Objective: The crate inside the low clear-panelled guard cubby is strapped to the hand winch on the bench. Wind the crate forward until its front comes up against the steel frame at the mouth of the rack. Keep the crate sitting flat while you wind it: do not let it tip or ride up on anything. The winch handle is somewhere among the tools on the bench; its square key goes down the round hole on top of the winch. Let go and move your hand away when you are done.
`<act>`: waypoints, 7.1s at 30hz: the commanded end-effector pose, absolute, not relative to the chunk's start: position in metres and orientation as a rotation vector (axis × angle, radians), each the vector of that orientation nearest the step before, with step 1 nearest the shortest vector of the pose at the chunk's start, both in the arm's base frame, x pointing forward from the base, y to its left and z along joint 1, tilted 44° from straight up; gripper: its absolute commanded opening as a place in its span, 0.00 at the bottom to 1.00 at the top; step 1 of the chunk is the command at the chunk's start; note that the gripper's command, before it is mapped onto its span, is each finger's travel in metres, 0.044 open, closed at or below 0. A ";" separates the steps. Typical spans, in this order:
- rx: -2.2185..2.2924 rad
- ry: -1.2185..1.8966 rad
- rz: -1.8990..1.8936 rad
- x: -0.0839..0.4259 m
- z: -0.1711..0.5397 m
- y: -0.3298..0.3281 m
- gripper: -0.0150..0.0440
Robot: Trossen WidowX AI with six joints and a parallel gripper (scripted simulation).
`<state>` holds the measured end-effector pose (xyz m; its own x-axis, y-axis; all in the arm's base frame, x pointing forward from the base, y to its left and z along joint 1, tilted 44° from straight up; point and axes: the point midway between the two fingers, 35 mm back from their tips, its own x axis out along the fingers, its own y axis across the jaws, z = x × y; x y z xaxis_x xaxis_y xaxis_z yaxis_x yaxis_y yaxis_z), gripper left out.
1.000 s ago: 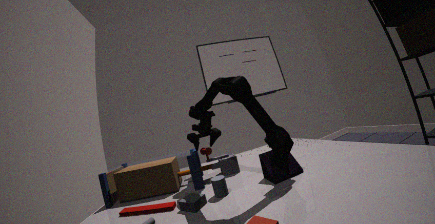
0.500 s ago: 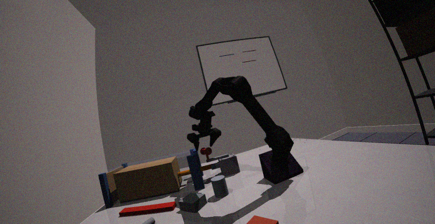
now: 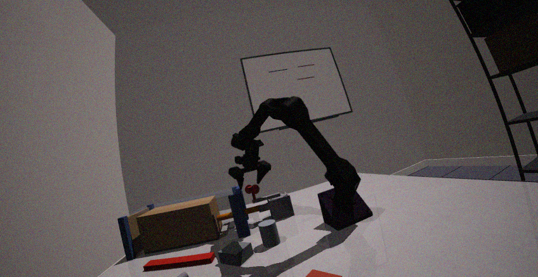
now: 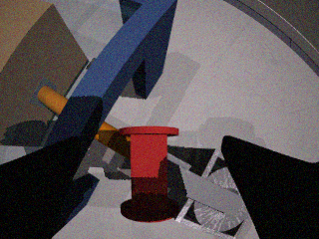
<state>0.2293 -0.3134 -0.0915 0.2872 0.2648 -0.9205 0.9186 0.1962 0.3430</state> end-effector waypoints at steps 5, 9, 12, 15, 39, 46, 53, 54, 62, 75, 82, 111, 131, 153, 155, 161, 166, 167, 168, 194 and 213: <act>1.336 1.279 -0.644 0.235 -0.106 -0.295 1.00; 1.336 1.279 -0.644 0.235 -0.106 -0.295 1.00; 1.336 1.279 -0.644 0.235 -0.106 -0.295 1.00; 1.336 1.279 -0.644 0.235 -0.106 -0.295 1.00; 1.336 1.279 -0.644 0.235 -0.106 -0.295 1.00; 1.336 1.279 -0.644 0.235 -0.106 -0.295 1.00; 1.336 1.279 -0.644 0.235 -0.106 -0.295 1.00; 1.336 1.279 -0.644 0.235 -0.106 -0.295 1.00; 1.336 1.279 -0.644 0.235 -0.106 -0.295 1.00; 1.336 1.279 -0.644 0.235 -0.106 -0.295 1.00; 1.336 1.279 -0.644 0.235 -0.106 -0.295 1.00; 1.336 1.279 -0.644 0.235 -0.106 -0.295 1.00; 1.336 1.279 -0.644 0.235 -0.106 -0.295 1.00; 1.336 1.279 -0.644 0.235 -0.106 -0.295 1.00; 1.336 1.279 -0.644 0.235 -0.106 -0.295 1.00; 1.336 1.279 -0.644 0.235 -0.106 -0.295 1.00; 1.336 1.279 -0.644 0.235 -0.106 -0.295 1.00; 1.336 1.279 -0.644 0.235 -0.106 -0.295 1.00; 1.336 1.279 -0.644 0.235 -0.106 -0.295 1.00; 1.327 1.228 -0.674 0.229 -0.091 -0.313 0.30; 1.336 1.279 -0.644 0.236 -0.104 -0.292 0.25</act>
